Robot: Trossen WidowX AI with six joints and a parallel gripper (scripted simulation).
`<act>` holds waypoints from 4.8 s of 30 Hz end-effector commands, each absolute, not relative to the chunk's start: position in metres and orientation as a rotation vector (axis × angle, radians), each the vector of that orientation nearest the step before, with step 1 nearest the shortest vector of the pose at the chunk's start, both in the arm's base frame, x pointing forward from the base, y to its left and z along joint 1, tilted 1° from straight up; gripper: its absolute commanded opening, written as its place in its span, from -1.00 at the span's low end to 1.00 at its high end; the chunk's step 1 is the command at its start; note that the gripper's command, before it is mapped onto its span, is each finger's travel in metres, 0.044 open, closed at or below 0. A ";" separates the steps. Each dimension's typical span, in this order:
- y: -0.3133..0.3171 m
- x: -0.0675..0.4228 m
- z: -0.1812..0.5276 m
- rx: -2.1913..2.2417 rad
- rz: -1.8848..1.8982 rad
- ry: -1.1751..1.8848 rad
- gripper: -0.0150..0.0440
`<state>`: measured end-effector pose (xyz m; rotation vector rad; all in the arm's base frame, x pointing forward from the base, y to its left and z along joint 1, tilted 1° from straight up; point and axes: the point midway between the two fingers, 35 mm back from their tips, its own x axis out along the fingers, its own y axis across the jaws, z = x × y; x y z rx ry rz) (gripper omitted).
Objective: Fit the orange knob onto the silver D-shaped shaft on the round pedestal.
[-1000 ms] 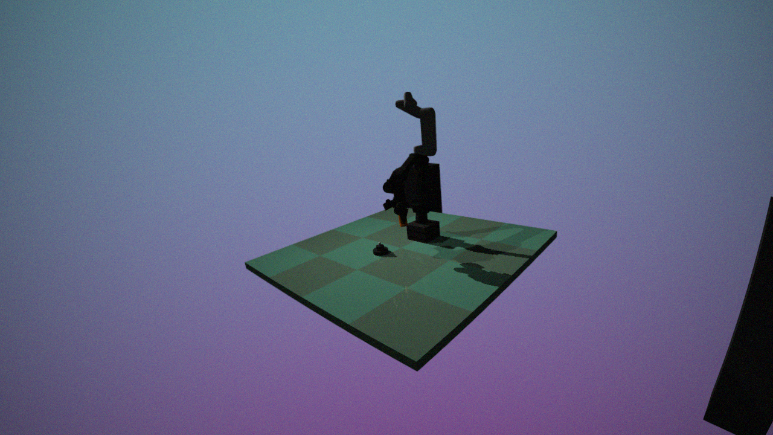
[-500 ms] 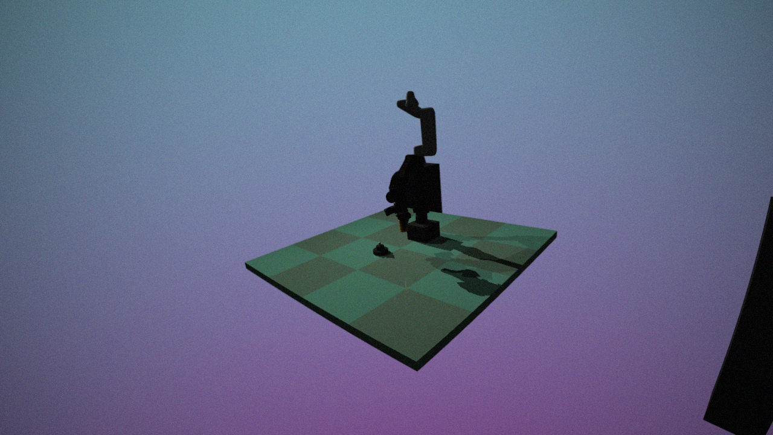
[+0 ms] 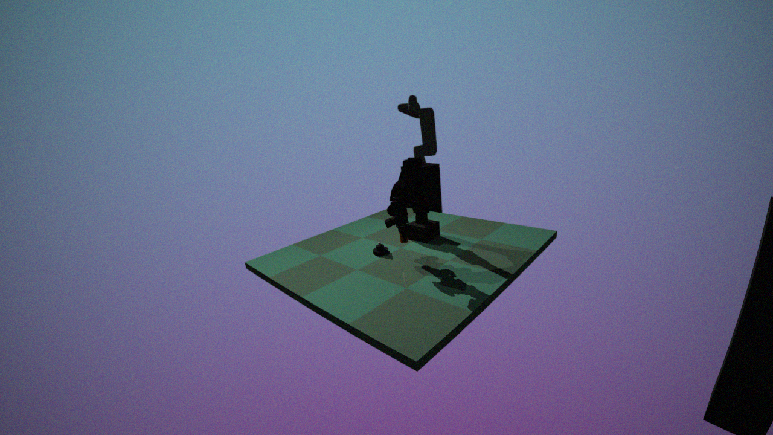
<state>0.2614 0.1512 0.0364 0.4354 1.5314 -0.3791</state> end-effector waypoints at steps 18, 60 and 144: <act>0.157 0.266 -0.050 0.417 -0.401 1.538 -0.49; 0.158 0.266 0.032 0.417 -0.401 1.538 1.00; 0.161 0.270 -0.021 0.417 -0.401 1.538 -0.49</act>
